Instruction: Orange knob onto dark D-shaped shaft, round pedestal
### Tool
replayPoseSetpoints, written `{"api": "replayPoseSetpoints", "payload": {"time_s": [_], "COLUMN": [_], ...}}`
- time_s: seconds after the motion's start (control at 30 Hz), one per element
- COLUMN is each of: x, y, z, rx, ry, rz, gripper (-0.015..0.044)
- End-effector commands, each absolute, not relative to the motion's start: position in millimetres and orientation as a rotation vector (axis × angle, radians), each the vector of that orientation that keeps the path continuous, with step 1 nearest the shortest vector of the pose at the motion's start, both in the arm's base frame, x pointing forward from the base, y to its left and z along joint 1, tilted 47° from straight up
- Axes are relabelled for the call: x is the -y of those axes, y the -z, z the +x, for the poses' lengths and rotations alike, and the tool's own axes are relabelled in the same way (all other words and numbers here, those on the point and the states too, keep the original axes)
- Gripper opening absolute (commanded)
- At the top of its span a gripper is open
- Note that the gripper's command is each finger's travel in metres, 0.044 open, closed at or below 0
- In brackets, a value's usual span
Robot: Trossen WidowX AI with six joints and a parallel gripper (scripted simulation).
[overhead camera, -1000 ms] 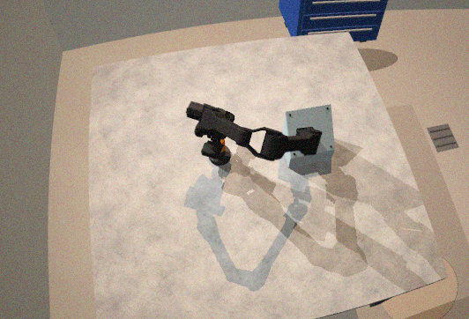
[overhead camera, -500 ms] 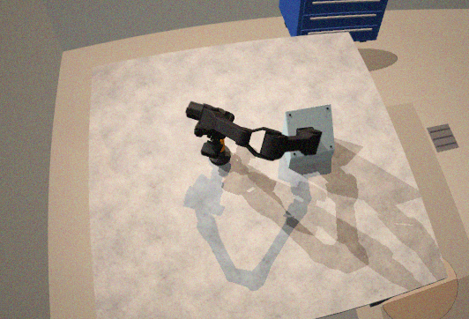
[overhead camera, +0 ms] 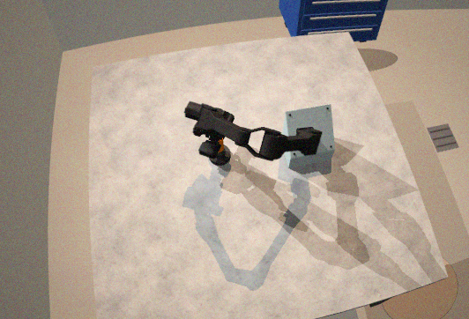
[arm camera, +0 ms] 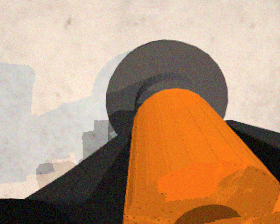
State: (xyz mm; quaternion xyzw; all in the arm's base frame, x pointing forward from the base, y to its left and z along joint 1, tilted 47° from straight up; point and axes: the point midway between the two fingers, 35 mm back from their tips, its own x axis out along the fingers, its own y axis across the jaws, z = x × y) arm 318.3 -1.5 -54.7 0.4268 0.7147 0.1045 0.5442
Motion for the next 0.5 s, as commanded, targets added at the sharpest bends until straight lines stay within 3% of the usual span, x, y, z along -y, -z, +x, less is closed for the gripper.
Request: {"api": "replayPoseSetpoints", "payload": {"time_s": [0.0, 0.47], "x": [1.0, 3.0], "y": [55.9, 53.1], "z": [318.8, 314.3], "rx": [-1.694, -1.694], "ry": [-0.242, -0.242], "rz": [1.014, 1.014], "gripper": [0.0, 0.0]}}
